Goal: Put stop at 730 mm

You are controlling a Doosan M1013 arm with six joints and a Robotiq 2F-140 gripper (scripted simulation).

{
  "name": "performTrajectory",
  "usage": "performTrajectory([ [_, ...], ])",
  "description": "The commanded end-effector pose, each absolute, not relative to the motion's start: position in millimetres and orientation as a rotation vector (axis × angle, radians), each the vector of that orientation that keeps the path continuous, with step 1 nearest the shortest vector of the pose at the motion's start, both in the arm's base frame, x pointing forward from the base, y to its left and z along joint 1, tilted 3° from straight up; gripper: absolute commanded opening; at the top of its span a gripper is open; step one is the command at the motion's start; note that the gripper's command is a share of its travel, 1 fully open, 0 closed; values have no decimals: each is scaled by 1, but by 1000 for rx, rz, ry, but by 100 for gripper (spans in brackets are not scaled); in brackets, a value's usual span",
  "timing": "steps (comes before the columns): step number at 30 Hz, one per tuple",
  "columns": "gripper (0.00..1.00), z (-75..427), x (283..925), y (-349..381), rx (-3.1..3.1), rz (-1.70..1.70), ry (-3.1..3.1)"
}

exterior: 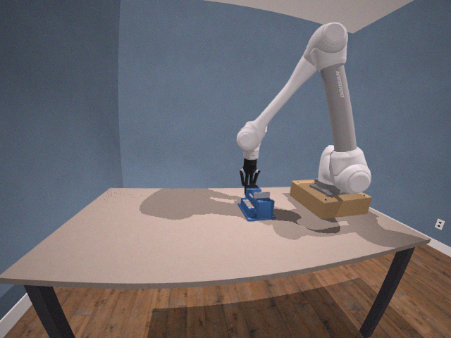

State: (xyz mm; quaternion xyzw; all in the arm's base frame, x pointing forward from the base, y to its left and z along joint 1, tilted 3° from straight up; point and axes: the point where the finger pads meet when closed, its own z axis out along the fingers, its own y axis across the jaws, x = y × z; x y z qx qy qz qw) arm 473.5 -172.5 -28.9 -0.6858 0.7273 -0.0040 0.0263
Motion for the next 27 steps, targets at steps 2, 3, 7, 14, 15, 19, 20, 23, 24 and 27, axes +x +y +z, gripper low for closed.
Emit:
performTrajectory([
  [2,4,-30,470,-172,-2120,-10,2247],
  [3,4,-30,470,-172,-2120,-10,2247],
  [7,4,-31,467,-172,-2120,-10,2247],
  [14,4,-32,460,-172,-2120,-10,2247],
  [15,4,-32,459,-171,-2120,-10,2247],
  [19,4,-31,455,-171,-2120,-10,2247],
  [20,4,-31,455,-171,-2120,-10,2247],
  [23,4,-31,452,-171,-2120,-10,2247],
  [24,4,-31,451,-171,-2120,-10,2247],
  [27,4,-30,448,-171,-2120,-10,2247],
])
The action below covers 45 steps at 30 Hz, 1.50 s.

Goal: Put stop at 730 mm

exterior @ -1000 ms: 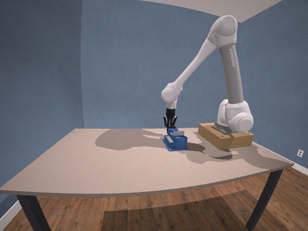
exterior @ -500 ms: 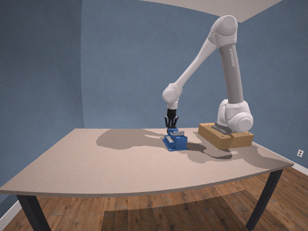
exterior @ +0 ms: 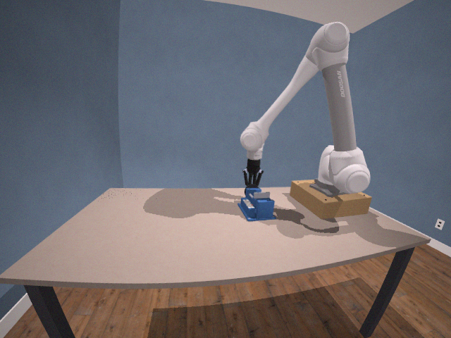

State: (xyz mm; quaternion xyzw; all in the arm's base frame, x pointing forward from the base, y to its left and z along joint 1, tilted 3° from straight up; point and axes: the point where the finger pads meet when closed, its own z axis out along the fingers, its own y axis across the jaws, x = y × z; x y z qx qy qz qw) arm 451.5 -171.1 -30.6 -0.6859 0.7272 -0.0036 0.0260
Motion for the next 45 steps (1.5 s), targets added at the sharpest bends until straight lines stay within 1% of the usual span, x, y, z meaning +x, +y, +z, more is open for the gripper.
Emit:
performTrajectory([
  [1,4,-29,447,-171,-2120,-10,2247],
  [27,4,-14,431,-170,-2120,-10,2247],
  [45,4,11,429,-171,-2120,-10,2247],
])
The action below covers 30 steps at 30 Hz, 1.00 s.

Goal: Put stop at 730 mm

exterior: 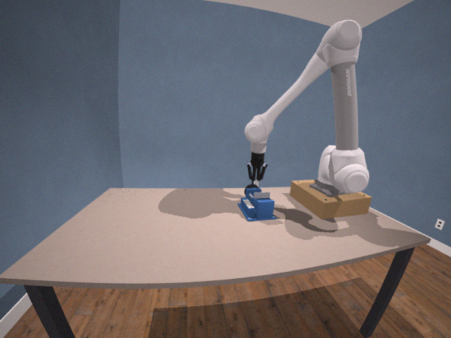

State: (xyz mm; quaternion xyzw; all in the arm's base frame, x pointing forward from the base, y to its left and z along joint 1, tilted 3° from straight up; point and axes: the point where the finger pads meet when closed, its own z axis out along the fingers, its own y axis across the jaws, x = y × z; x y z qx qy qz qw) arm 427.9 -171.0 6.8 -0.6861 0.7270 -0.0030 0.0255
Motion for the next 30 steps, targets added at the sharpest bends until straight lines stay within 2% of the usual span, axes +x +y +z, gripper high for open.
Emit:
performTrajectory([
  [1,4,13,430,-171,-2120,-10,2247],
  [14,4,33,457,-173,-2120,-10,2247],
  [30,4,24,483,-175,-2120,-10,2247],
])
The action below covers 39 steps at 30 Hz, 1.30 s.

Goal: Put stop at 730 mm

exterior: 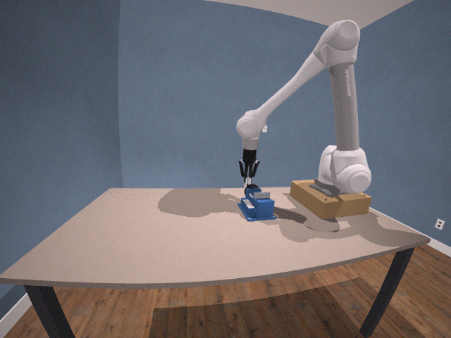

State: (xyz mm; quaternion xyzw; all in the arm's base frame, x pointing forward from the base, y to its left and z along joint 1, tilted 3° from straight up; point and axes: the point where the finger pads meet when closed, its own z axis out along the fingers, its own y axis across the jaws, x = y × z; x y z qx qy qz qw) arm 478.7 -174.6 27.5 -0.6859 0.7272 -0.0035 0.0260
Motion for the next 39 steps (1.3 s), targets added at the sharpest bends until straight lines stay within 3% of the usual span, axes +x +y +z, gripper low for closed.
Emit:
performTrajectory([
  [1,4,22,484,-175,-2120,-10,2247],
  [20,4,-8,491,-174,-2120,-10,2247],
  [39,4,-30,450,-171,-2120,-10,2247],
])
